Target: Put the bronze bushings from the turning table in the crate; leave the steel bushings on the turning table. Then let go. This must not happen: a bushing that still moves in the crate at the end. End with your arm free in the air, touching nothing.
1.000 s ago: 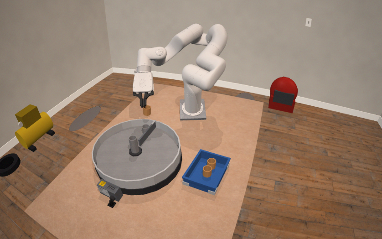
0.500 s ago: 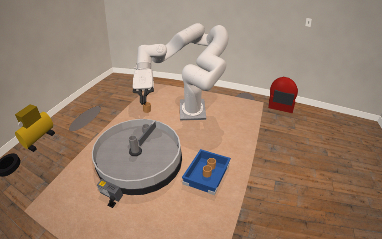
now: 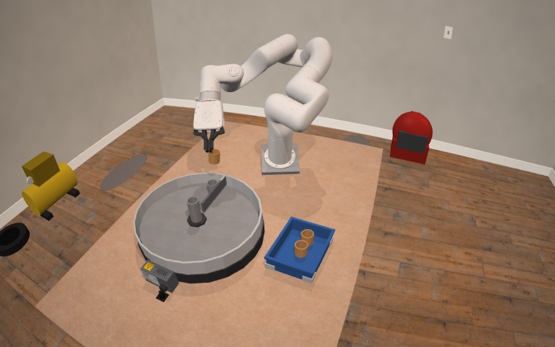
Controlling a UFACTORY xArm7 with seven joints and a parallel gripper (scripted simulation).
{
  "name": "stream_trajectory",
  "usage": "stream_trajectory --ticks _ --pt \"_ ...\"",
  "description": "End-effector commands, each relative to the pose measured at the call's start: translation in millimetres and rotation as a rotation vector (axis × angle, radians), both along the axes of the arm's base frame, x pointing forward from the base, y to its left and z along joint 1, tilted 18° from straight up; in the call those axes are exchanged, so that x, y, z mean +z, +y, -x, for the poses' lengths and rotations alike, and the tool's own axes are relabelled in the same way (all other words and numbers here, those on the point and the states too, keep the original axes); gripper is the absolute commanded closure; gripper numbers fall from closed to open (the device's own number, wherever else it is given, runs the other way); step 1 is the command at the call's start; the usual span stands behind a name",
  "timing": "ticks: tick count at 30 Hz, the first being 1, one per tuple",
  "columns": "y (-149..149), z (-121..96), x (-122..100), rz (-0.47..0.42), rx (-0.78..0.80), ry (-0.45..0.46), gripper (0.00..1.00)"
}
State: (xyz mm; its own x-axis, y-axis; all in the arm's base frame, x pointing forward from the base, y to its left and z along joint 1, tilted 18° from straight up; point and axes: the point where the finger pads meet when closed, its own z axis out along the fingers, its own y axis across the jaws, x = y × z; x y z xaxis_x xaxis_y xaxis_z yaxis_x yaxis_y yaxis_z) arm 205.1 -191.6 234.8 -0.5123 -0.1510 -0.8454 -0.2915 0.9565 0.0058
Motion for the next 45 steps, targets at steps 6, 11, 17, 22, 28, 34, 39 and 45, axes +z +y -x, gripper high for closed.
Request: stream_trajectory --ticks 6,11,17,22,28,34,39,45 --pt "35 -24 12 0.002 -0.001 0.000 1.00" --pt "69 -47 22 0.002 -0.001 0.000 1.00" --pt "98 -67 31 0.002 -0.001 0.000 1.00" --pt "126 -86 39 0.002 -0.001 0.000 1.00" --pt "157 -107 49 0.002 -0.001 0.000 1.00" --pt "182 -124 56 0.002 -0.002 0.000 1.00" --pt "205 -139 63 0.002 -0.001 0.000 1.00" --pt "229 -156 70 0.002 -0.001 0.000 1.00"
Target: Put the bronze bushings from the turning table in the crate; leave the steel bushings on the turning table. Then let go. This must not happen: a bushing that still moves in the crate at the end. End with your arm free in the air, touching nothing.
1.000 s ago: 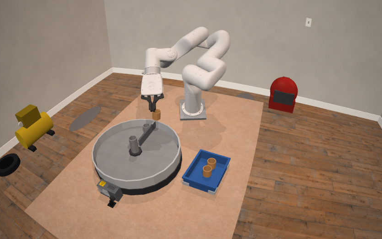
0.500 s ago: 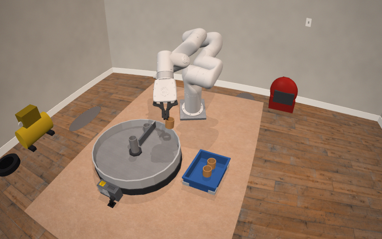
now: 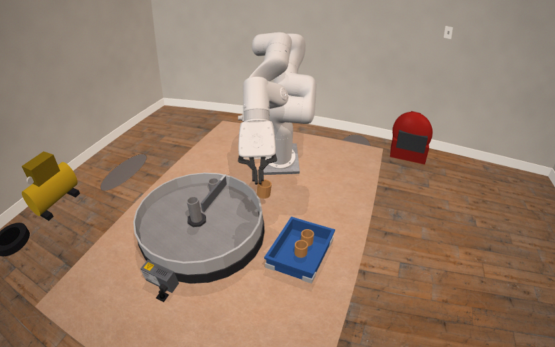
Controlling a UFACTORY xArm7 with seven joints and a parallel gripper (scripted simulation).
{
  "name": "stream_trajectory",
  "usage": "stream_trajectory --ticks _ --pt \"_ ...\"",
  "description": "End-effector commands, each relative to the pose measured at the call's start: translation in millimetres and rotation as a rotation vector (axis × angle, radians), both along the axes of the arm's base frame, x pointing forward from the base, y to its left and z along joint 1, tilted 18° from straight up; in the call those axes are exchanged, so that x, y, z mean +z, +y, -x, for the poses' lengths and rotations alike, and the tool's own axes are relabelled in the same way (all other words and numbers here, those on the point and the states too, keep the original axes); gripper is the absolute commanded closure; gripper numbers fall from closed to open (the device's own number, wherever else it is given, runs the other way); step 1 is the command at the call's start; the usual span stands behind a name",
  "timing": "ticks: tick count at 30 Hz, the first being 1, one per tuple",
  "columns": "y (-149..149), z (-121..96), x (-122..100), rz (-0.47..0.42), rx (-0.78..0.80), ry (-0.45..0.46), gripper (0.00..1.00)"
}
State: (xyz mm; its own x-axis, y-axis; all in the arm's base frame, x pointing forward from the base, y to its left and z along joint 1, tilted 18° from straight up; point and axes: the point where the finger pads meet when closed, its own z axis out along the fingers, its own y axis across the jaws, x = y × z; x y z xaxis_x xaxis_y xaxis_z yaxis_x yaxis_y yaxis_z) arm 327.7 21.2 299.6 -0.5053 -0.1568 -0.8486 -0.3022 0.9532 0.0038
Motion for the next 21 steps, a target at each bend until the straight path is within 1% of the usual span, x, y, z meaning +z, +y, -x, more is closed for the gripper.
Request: stream_trajectory --ticks 1,2,4,17,19,21 --pt "17 -33 6 0.002 -0.013 0.006 1.00" --pt "17 -33 6 0.002 -0.013 0.006 1.00" --pt "31 -43 10 0.002 -0.013 0.006 1.00" --pt "89 -82 27 0.002 -0.012 0.006 1.00" --pt "89 -82 27 0.002 -0.012 0.006 1.00" --pt "97 -87 30 0.002 -0.012 0.006 1.00"
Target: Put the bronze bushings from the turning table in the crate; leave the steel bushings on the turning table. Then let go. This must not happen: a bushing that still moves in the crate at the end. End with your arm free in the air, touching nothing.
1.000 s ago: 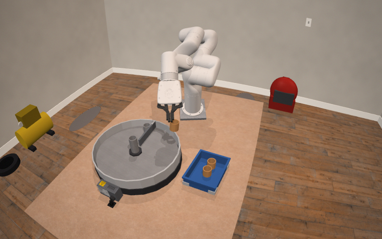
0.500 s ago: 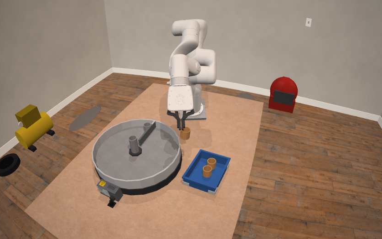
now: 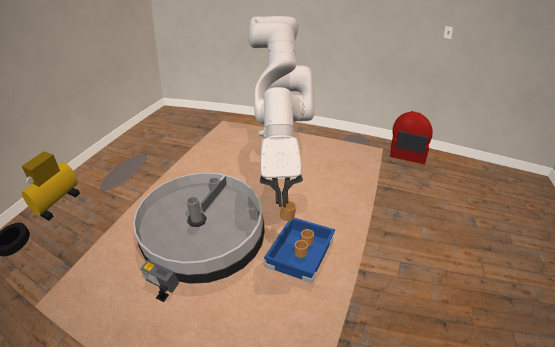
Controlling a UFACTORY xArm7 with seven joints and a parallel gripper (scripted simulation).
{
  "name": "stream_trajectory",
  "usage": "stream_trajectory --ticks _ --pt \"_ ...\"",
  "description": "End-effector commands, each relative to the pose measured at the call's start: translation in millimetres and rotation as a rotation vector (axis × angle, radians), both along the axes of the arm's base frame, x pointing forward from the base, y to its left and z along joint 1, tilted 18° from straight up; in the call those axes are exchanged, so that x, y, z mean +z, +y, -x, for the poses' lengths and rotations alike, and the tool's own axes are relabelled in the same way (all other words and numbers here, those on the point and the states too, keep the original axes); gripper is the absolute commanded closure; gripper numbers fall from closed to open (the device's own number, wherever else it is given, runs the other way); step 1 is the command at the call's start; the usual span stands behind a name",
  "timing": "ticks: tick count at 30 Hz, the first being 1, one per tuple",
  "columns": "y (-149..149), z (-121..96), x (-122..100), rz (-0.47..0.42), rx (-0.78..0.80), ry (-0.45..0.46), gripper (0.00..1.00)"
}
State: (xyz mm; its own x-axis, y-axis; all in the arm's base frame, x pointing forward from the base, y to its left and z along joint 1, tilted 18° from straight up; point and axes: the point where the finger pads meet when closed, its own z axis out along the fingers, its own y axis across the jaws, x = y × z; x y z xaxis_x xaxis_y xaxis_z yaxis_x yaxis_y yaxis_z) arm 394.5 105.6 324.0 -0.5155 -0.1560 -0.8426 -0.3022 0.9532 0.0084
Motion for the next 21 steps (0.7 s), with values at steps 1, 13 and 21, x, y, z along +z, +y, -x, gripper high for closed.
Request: stream_trajectory --ticks 1,13,21 --pt "15 -23 6 0.003 -0.012 -0.006 1.00" --pt "28 -31 10 0.003 -0.012 -0.006 1.00" --pt "28 -31 10 0.003 -0.012 -0.006 1.00"
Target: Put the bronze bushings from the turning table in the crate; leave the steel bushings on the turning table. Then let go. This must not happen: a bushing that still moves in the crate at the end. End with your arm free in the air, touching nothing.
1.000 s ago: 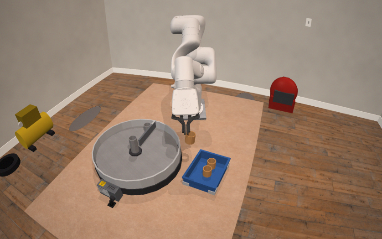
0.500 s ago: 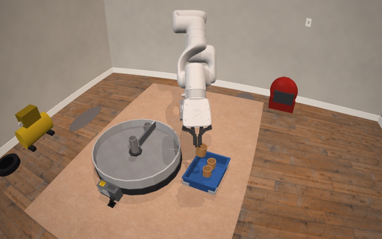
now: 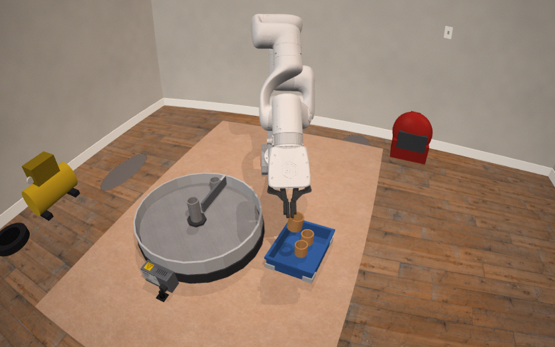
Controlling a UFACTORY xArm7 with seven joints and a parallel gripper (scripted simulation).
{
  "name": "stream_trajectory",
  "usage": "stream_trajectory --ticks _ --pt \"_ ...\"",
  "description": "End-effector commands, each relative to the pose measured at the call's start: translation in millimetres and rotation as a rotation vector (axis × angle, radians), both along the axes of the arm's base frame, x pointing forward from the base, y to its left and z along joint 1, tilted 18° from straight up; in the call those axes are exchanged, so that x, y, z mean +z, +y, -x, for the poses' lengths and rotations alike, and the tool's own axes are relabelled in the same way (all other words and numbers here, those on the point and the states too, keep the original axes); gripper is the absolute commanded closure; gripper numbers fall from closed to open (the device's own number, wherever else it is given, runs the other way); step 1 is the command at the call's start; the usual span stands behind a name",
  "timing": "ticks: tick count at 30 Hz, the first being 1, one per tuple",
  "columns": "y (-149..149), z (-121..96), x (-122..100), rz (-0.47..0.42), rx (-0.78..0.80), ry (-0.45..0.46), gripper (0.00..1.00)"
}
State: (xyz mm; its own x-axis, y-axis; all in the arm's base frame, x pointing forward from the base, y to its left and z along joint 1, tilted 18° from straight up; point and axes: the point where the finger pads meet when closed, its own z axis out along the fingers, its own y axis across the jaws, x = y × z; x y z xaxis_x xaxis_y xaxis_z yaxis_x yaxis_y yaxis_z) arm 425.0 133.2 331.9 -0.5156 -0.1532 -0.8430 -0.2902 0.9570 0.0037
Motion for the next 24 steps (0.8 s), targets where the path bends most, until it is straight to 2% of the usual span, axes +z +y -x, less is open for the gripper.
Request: stream_trajectory --ticks 1,24 --pt "0.3 -0.6 2.0 -0.001 0.000 -0.004 1.00" --pt "2.0 -1.8 2.3 -0.001 0.000 -0.004 1.00"
